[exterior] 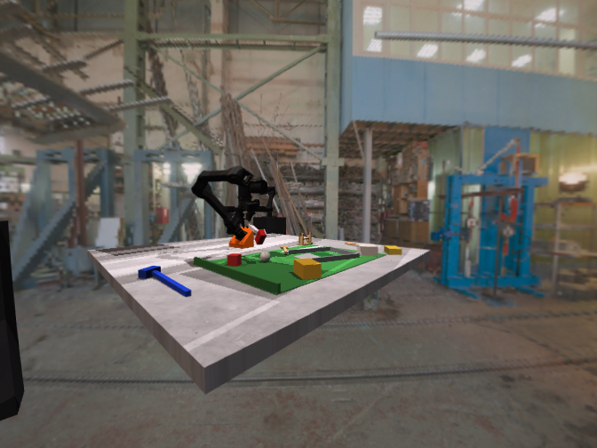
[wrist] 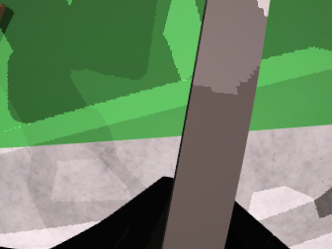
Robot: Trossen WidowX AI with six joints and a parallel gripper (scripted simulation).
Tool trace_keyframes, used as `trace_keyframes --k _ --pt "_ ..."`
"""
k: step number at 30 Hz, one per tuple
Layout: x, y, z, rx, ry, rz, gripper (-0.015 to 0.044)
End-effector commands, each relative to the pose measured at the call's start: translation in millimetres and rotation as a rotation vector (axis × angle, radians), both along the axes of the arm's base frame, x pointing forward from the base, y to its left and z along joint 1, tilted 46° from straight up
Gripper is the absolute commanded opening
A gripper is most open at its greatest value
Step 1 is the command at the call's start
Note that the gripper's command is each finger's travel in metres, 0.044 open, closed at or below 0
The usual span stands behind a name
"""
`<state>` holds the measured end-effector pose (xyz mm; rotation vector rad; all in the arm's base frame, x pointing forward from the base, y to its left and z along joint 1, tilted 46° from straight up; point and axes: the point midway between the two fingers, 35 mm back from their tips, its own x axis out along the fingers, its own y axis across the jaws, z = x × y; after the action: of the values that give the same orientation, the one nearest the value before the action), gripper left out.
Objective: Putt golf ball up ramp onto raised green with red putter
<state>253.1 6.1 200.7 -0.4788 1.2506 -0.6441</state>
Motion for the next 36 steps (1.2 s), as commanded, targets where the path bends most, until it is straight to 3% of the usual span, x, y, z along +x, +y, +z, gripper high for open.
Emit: trace_keyframes --k 1,36 --pt "-6.7 -11.4 9.4 -0.007 -0.057 -0.057 0.0000" --pt "5.1 -57.5 -35.6 -0.009 -0.060 -0.057 0.0000"
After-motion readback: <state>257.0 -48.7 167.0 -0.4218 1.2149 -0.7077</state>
